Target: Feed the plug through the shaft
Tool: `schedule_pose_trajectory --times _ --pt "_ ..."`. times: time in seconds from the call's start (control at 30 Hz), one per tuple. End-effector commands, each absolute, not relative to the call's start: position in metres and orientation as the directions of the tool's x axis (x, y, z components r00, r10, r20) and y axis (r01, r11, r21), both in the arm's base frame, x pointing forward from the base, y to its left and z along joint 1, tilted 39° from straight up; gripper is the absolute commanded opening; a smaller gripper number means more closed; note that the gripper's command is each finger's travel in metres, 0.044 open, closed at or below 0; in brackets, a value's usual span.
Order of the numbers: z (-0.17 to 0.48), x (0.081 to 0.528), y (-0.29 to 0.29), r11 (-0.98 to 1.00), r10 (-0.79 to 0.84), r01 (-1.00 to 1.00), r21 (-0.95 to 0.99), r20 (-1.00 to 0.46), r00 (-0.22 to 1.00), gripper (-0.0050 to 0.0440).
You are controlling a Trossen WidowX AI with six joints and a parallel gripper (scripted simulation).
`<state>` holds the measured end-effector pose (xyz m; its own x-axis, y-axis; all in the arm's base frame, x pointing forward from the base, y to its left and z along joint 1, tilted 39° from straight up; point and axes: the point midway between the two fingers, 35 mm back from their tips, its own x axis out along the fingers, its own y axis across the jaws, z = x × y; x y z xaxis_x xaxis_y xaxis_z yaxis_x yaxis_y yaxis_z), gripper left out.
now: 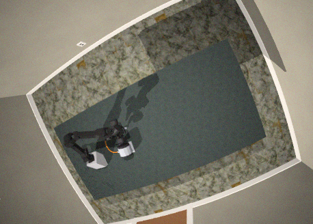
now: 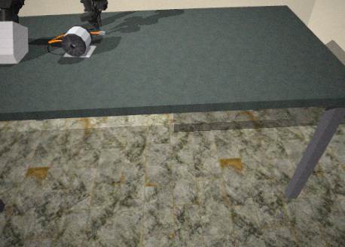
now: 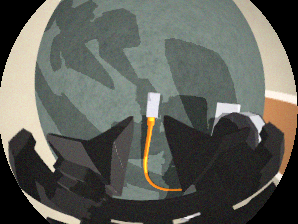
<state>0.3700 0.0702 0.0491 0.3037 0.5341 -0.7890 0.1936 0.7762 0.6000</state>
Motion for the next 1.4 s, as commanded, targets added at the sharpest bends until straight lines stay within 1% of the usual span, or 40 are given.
schedule_pose_trajectory --times 0.0,1.03,1.07,1.2,1.27,1.37 --pt "0.041 0.370 0.068 0.726 0.559 0.280 0.628 -0.776 0.293 0.0160" --pt "0.027 0.372 0.080 0.726 0.559 0.280 0.628 -0.776 0.293 0.0160" --pt "0.030 0.373 0.080 0.725 0.562 0.272 0.633 -0.772 0.297 0.0136" --pt "0.030 0.373 0.080 0.725 0.562 0.272 0.633 -0.772 0.297 0.0109" --pt "0.030 0.373 0.080 0.725 0.562 0.272 0.633 -0.772 0.297 0.0109" --pt "0.030 0.373 0.080 0.725 0.562 0.272 0.633 -0.772 0.297 0.0089"
